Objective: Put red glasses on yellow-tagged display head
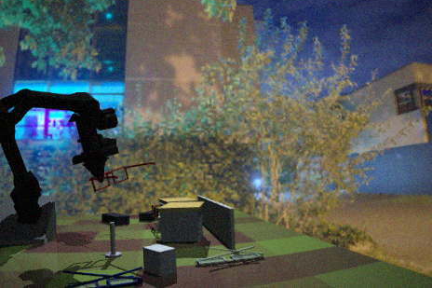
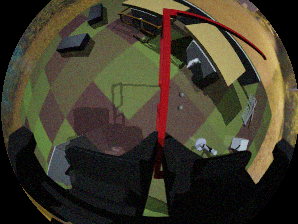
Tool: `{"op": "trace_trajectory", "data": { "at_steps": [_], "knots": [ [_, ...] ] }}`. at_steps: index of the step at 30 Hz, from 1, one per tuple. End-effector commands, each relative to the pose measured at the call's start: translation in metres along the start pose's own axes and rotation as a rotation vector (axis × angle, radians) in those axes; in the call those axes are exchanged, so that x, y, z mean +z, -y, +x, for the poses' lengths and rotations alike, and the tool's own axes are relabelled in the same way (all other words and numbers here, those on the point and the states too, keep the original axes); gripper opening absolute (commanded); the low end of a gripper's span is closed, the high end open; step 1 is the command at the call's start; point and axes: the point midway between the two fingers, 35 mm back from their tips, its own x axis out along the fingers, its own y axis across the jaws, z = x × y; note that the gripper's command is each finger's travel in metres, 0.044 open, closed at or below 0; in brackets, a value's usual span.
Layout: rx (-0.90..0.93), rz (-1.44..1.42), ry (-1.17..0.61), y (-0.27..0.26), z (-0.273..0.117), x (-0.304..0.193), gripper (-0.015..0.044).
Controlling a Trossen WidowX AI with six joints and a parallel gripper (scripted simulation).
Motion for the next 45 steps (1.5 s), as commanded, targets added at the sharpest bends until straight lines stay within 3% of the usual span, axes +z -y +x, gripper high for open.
{"op": "trace_trajectory", "data": {
  "at_steps": [1, 23, 45],
  "knots": [
    [-0.023, -0.11, 0.038, 0.006, -0.009, -0.012, 0.0],
    [-0.182, -0.635, 0.197, 0.026, -0.043, -0.07, 0.0],
    [-0.432, -1.13, 0.251, 0.034, -0.053, -0.132, 0.0]
  ]
}}
